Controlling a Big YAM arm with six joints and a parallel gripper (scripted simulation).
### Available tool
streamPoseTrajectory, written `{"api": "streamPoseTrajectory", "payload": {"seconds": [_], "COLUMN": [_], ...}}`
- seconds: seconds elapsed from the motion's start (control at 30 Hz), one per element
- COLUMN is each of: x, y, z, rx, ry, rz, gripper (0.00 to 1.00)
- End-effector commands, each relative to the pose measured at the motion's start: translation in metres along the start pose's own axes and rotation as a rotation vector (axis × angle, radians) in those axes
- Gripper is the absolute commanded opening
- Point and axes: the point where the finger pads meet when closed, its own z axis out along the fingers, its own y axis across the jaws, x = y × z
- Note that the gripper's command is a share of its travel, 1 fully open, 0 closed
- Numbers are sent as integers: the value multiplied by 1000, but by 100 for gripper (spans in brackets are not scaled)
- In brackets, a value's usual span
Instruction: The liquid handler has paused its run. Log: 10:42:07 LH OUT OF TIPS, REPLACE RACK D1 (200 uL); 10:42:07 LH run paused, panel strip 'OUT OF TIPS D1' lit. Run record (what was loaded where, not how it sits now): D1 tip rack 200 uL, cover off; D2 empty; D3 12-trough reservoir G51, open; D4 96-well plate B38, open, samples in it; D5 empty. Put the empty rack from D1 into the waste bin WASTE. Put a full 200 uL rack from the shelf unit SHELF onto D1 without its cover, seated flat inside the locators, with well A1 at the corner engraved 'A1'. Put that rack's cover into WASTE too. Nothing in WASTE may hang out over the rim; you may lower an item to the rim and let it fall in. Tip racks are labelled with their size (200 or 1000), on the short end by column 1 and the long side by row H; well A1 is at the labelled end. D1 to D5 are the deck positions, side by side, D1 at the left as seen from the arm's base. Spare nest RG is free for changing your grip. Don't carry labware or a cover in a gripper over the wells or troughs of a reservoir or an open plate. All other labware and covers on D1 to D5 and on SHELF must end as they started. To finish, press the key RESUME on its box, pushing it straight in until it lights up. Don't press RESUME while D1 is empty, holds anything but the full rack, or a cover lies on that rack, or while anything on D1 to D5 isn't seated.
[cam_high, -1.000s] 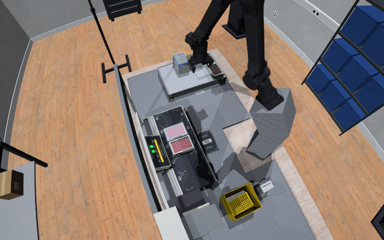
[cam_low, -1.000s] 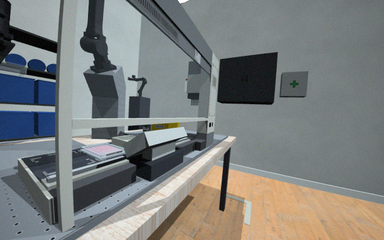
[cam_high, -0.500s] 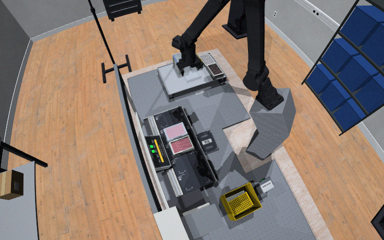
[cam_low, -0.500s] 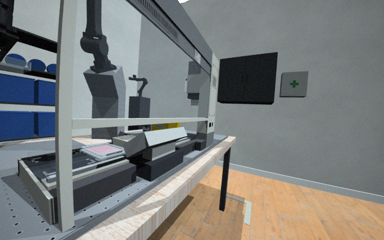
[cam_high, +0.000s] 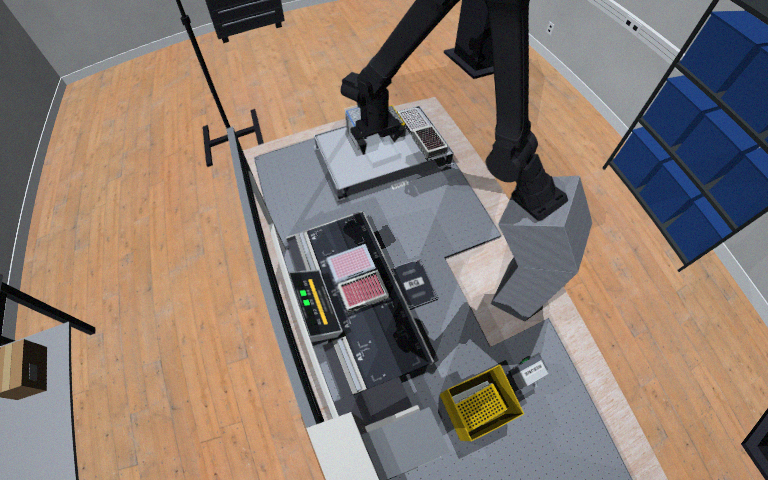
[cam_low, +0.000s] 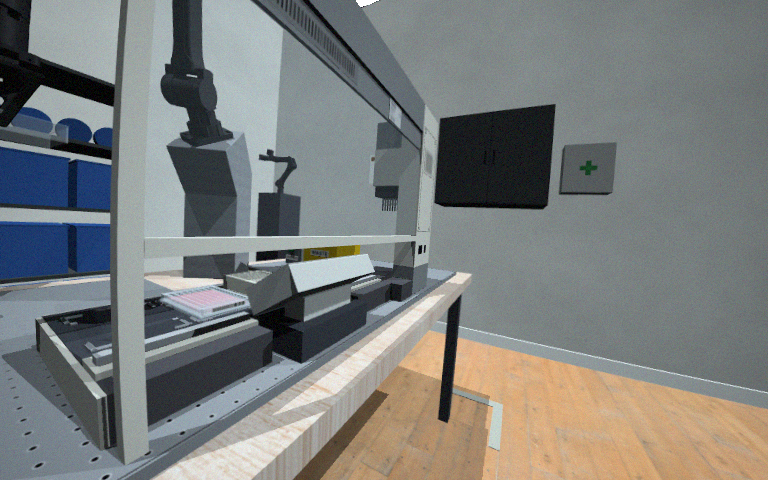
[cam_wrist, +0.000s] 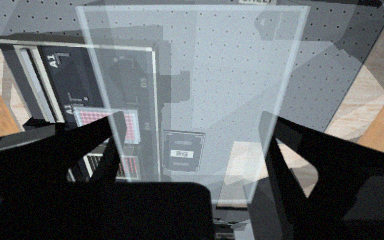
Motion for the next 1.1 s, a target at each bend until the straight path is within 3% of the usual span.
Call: {"api": "streamPoseTrajectory", "payload": {"seconds": [0.0, 1.07], "x": [-12, -12], "y": [4, 4], "z": [-6, -6], "rx": [-1, 3], "ry": [-17, -17], "rz": [-93, -653], "gripper": [0, 0]}}
